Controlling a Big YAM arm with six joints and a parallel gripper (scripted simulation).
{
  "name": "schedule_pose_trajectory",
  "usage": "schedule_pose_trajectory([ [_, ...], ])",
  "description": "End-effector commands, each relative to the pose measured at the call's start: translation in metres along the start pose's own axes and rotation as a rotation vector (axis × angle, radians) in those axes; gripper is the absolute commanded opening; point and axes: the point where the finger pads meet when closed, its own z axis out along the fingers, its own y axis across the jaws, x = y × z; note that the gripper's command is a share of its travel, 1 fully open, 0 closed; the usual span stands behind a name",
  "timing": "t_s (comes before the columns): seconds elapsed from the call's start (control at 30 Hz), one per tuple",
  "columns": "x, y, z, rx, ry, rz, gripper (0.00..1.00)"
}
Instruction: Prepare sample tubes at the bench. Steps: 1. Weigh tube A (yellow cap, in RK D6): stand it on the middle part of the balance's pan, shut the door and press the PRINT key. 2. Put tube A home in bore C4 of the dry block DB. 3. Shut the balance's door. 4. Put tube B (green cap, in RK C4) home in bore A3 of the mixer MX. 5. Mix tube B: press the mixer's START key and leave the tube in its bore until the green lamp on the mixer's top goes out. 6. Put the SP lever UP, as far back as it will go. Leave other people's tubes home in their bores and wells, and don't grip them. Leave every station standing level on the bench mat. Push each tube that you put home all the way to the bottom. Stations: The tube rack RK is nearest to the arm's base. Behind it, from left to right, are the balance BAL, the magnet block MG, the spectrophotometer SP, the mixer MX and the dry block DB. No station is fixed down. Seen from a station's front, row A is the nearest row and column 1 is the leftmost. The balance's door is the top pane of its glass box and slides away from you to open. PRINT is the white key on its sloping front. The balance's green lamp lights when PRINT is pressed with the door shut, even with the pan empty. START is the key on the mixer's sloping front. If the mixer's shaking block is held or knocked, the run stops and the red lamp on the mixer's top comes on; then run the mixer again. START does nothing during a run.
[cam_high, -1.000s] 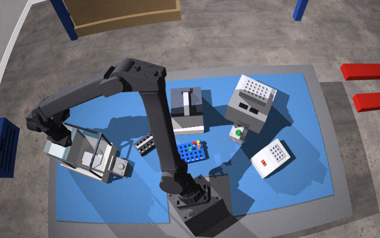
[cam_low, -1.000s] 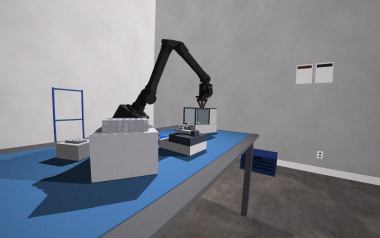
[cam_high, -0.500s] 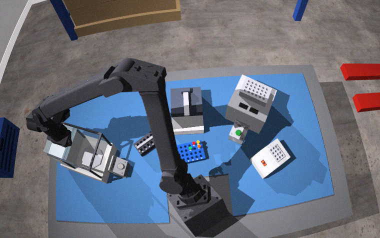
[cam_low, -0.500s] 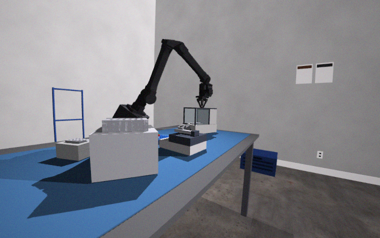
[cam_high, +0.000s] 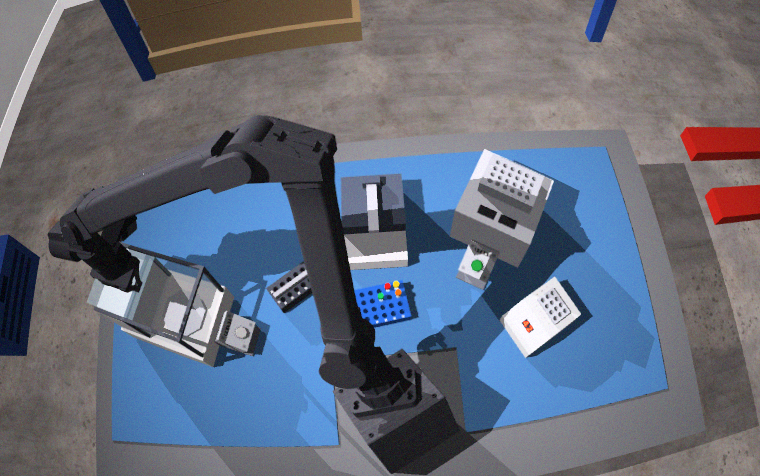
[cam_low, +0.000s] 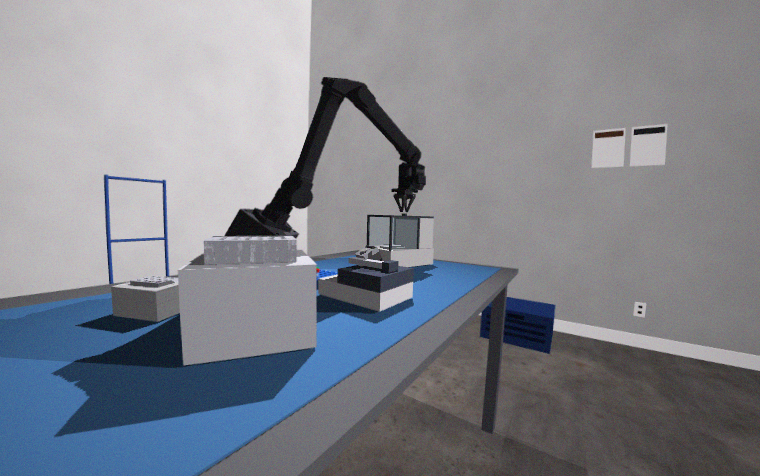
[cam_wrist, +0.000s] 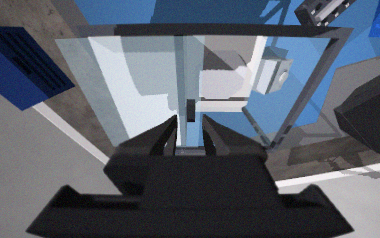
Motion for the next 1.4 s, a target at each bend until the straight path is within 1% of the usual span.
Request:
schedule_pose_trajectory([
  [0.0, -0.005, 0.016, -0.034, -0.056, 0.008, 0.029, 0.30],
  [0.13, -0.005, 0.016, -0.040, -0.055, 0.008, 0.029, 0.30],
  [0.2, -0.002, 0.016, -0.037, -0.042, 0.007, 0.022, 0.30],
  [0.27, -0.003, 0.015, -0.042, -0.045, 0.008, 0.024, 0.30],
  [0.3, -0.002, 0.009, -0.042, -0.037, 0.007, 0.020, 0.30],
  [0.37, -0.002, 0.009, -0.042, -0.037, 0.007, 0.020, 0.30],
  [0.4, -0.004, 0.011, -0.037, -0.025, 0.003, 0.023, 0.30],
  [0.43, -0.004, 0.015, -0.046, -0.041, 0.006, 0.026, 0.30],
  [0.5, -0.005, 0.015, -0.056, -0.055, 0.009, 0.030, 0.30],
  [0.57, -0.006, 0.015, -0.059, -0.056, 0.010, 0.030, 0.30],
  [0.67, -0.003, 0.015, -0.058, -0.043, 0.009, 0.024, 0.30],
  [0.83, -0.004, 0.014, -0.070, -0.050, 0.010, 0.028, 0.30],
  [0.93, -0.004, 0.014, -0.070, -0.046, 0.009, 0.026, 0.30],
  [0.97, -0.004, 0.007, -0.060, -0.018, 0.002, 0.022, 0.30],
  [1.0, -0.004, 0.005, -0.058, -0.013, 0.001, 0.021, 0.30],
  [1.03, -0.003, 0.005, -0.057, -0.012, 0.001, 0.020, 0.30],
  [1.07, -0.004, 0.008, -0.057, -0.021, 0.003, 0.017, 0.30],
  [1.37, -0.004, 0.008, -0.057, -0.021, 0.003, 0.017, 0.30],
])
